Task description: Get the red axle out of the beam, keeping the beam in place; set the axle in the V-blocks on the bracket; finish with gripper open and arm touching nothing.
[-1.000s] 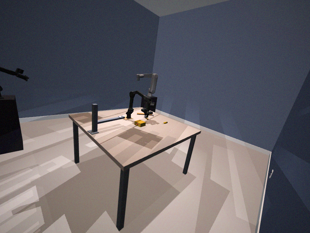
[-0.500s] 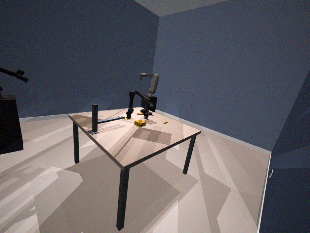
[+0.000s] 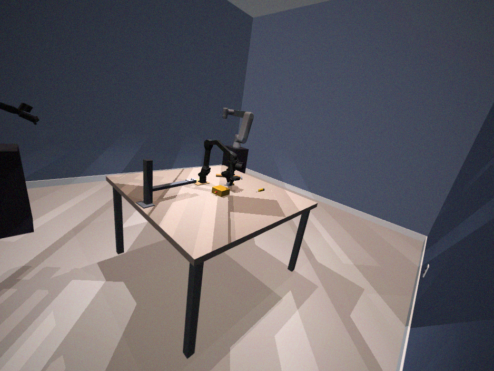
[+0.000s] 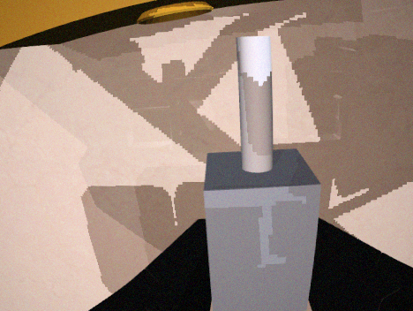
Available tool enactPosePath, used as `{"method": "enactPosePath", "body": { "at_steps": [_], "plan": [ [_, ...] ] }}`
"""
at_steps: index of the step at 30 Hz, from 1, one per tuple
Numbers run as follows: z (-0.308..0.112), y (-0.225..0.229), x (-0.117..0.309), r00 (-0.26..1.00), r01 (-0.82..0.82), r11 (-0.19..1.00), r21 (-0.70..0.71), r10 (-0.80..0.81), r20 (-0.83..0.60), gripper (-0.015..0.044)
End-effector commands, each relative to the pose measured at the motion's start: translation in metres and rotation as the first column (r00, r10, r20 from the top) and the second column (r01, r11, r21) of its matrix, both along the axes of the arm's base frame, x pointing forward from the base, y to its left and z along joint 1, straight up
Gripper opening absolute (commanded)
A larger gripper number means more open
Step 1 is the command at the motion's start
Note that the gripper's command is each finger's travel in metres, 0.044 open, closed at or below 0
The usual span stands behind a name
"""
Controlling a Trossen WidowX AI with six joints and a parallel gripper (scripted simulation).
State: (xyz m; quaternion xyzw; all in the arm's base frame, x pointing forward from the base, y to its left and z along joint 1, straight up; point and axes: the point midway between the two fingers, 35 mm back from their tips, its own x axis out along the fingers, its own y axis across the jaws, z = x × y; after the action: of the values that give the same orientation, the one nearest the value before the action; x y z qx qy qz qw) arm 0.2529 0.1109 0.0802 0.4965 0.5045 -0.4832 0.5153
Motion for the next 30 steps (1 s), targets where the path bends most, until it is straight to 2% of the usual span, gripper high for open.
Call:
{"method": "enactPosePath", "body": {
  "at_steps": [1,26,30],
  "plan": [
    [-0.008,0.000,-0.002,1.000,-0.006,1.000,0.002,0.006,-0.008,0.0000],
    [-0.042,-0.001,-0.004,1.000,-0.006,1.000,0.001,0.006,-0.009,0.0000],
    [-0.040,-0.001,-0.003,1.000,0.000,1.000,-0.002,0.000,-0.003,0.0105]
  ]
}}
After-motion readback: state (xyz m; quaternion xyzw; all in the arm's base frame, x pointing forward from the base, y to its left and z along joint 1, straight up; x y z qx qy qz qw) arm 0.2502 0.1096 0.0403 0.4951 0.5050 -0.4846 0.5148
